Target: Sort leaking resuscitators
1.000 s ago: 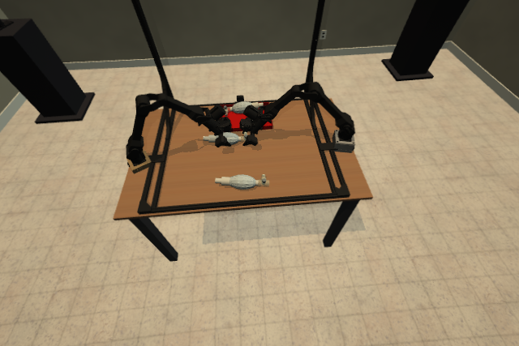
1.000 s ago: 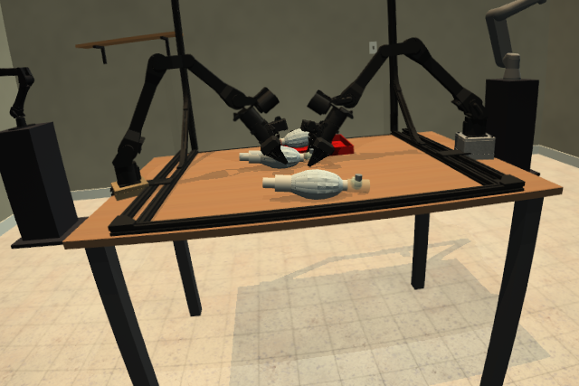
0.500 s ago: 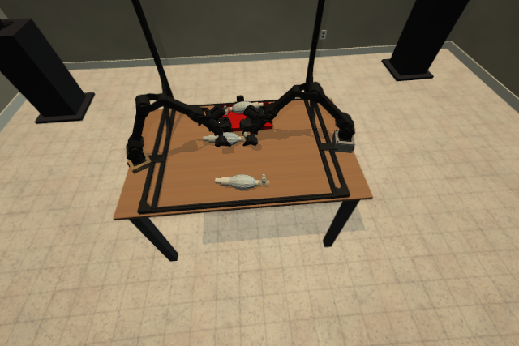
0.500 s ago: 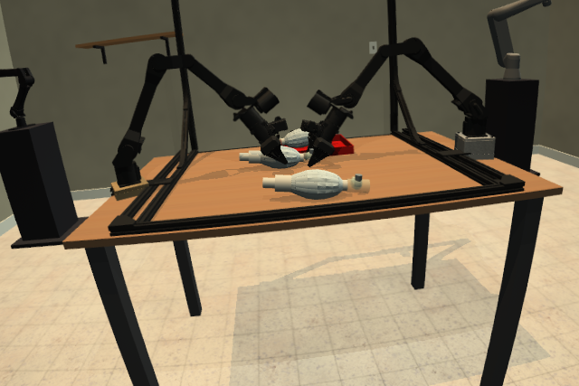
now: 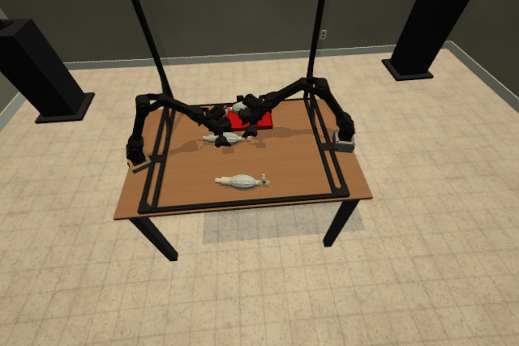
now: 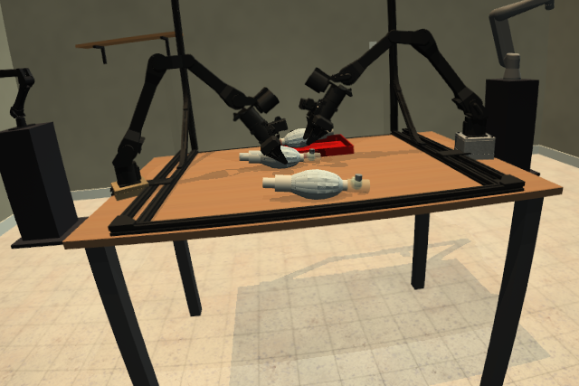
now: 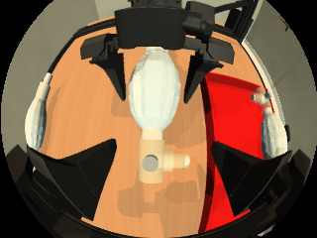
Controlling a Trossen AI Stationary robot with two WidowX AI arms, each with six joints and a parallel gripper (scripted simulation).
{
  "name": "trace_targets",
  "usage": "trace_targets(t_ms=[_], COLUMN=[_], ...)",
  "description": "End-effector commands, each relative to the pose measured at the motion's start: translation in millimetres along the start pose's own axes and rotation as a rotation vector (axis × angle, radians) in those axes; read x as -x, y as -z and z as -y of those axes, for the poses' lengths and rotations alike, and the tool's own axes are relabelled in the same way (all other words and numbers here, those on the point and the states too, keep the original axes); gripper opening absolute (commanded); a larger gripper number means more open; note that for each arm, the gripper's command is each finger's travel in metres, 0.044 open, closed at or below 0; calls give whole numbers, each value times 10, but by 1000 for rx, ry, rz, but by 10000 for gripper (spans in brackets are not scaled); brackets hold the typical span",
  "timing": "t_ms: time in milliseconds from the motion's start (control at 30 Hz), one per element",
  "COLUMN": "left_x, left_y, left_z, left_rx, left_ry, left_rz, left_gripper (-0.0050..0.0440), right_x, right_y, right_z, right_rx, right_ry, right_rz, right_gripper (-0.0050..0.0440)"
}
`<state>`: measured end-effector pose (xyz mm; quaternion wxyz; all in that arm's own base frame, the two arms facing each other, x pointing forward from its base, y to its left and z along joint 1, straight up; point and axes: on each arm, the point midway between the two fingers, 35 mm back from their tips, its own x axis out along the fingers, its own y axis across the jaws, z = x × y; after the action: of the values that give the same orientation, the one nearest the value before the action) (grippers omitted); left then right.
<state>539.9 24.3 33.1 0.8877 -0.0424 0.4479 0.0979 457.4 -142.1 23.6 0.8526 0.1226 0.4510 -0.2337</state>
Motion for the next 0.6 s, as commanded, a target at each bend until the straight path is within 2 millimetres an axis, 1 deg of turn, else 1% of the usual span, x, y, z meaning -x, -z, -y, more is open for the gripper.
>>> trace_targets(t_ms=[0, 300, 433, 567], left_x=[150, 150, 796, 1403], left_y=[-105, -105, -153, -81], left_z=[-2, -2, -81, -174], left_rx=[0, 0, 9, 18], left_ry=[1, 1, 12, 23], left_rz=[4, 4, 73, 141], left_gripper=[440, 440, 440, 440], right_x=[5, 5, 7, 7], right_y=[-11, -11, -14, -14], right_z=[-1, -1, -1, -1], right_rx=[0, 0, -1, -1], right_ry=[0, 0, -1, -1], right_rz=[4, 4, 5, 5], right_gripper=[440, 440, 440, 440])
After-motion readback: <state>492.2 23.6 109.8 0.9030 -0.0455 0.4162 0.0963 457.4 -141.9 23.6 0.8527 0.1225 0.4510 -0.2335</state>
